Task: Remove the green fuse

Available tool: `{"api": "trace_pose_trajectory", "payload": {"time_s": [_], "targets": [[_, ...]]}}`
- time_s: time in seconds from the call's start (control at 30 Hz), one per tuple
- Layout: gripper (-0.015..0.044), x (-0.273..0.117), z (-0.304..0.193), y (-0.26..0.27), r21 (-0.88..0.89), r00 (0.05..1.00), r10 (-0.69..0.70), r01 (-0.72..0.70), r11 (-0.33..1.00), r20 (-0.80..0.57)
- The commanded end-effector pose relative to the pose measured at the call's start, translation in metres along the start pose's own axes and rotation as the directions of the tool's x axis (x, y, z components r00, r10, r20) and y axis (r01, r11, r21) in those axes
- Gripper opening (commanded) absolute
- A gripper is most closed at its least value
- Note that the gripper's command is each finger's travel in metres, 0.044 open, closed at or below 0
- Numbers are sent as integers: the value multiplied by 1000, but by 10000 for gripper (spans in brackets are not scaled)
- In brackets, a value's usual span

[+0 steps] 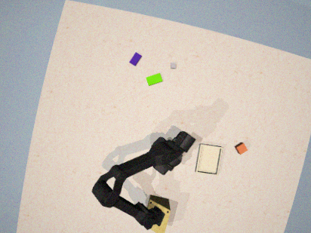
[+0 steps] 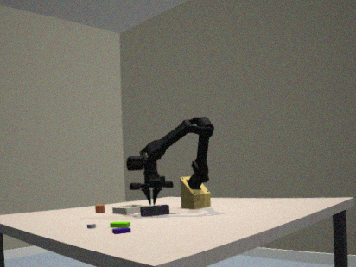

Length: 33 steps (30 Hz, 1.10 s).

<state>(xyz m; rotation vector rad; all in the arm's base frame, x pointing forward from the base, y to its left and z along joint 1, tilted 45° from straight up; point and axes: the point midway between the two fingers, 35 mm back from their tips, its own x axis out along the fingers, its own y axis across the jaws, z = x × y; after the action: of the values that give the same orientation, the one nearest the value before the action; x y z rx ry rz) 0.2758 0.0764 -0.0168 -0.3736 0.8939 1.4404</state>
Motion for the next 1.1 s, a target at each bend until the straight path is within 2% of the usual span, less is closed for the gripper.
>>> {"api": "trace_pose_trajectory", "payload": {"time_s": [0.0,0.83,1.07], "targets": [[64,2,0,1,7,1000,3,-3,1000,4],[64,12,0,1,7,1000,3,-3,1000,5],[17,11,0,0,1,1000,1,-1,1000,0]]}}
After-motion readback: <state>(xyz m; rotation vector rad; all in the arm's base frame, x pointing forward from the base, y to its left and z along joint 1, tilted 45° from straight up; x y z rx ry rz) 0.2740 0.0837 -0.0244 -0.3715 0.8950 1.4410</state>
